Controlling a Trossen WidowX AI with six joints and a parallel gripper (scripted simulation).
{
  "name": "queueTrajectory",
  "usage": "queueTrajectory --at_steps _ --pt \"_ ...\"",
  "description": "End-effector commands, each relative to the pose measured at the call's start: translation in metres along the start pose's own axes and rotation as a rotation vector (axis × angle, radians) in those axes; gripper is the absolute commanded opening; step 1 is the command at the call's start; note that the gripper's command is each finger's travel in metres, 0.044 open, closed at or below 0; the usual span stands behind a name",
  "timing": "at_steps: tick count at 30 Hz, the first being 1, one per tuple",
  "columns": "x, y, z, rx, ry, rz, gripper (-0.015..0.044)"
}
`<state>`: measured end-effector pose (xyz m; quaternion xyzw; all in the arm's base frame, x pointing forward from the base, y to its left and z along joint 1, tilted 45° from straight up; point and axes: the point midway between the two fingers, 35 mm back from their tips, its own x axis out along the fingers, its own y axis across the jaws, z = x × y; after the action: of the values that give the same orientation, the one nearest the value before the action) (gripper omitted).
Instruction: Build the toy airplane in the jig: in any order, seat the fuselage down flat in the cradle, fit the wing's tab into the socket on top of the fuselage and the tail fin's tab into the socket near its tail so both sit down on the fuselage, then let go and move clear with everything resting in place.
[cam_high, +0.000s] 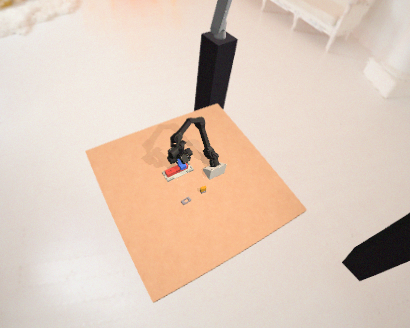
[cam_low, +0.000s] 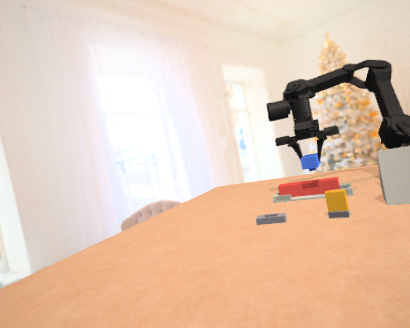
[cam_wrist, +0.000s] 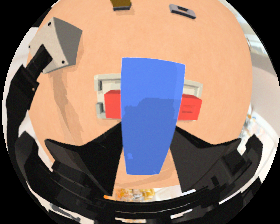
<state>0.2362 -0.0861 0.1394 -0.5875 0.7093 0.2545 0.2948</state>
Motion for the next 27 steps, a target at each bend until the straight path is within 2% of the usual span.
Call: queueTrajectory --at_steps 1,27 --pt "0.003 0.000 0.000 -0.004 0.004 -0.001 0.0195" --pt "0.040 0.001 -0.002 -0.003 0.006 -0.001 0.0195"
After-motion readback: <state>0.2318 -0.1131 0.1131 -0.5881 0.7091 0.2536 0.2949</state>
